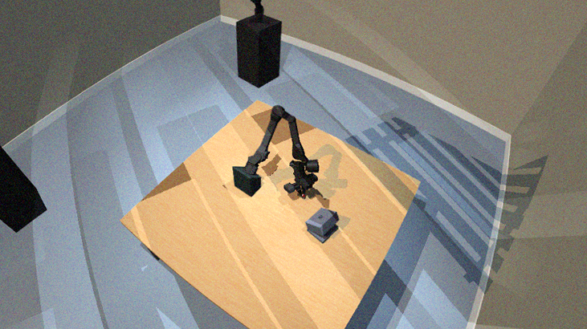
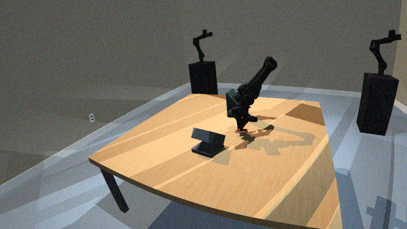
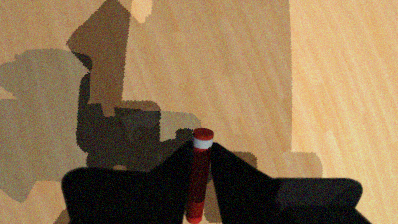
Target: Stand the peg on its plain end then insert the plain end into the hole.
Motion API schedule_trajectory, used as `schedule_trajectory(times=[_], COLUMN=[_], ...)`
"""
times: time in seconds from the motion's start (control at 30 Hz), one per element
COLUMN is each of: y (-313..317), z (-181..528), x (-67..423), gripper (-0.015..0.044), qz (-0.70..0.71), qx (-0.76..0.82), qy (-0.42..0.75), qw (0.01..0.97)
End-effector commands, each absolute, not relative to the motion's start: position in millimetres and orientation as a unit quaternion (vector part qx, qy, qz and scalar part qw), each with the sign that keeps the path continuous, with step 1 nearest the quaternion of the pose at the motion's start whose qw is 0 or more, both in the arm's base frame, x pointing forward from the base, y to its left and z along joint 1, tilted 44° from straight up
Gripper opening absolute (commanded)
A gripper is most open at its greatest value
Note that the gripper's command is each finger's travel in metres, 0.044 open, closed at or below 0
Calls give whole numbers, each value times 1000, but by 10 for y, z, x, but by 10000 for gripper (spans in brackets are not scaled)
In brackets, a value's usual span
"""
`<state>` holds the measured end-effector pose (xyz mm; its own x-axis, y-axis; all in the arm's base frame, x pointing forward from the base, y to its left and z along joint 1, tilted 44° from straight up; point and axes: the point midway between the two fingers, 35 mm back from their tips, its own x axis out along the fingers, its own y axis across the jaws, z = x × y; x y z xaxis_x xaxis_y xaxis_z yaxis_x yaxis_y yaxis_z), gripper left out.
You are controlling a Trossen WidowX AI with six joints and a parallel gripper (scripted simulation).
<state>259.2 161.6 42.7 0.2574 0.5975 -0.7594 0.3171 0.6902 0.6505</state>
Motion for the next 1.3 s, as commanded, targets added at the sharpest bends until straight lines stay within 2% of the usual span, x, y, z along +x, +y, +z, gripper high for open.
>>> schedule_trajectory(times=[0.0,1.27], y=[1604,1557], z=[440,591], x=[2568,2370], gripper=[49,49], qz=[92,28], qx=[383,394], qy=[588,465], qw=[706,793])
